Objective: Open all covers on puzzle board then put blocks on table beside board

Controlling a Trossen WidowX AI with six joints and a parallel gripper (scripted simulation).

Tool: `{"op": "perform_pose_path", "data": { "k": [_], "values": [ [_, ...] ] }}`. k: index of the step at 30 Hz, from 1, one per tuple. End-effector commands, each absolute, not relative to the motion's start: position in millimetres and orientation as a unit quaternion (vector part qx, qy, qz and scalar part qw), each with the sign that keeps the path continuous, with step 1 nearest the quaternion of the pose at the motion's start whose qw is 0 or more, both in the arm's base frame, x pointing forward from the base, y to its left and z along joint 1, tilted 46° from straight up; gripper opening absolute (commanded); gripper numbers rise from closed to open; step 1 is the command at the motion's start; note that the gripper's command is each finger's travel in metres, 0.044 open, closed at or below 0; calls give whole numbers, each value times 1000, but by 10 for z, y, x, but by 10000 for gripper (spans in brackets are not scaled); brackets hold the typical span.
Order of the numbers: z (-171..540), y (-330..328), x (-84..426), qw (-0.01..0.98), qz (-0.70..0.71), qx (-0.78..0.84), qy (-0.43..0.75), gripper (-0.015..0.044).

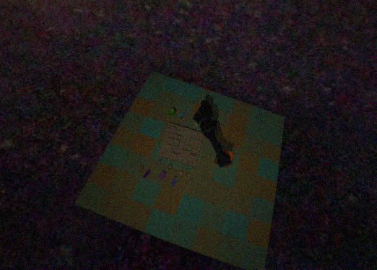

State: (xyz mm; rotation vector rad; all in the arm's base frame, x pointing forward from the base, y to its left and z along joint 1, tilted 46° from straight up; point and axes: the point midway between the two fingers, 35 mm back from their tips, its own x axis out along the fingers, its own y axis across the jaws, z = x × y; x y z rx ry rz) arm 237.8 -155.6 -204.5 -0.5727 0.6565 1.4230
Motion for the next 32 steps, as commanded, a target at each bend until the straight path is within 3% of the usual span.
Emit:
{"op": "perform_pose_path", "data": {
  "k": [1, 26, 32],
  "values": [
    [-2021, -1623, 2381, 672, 627, -253, 302, 440],
    [-1513, -2092, 2335, 672, 631, -248, 298, 440],
    [-1761, -2288, 2036, 630, 555, -107, 533, 440]
  ]
}}
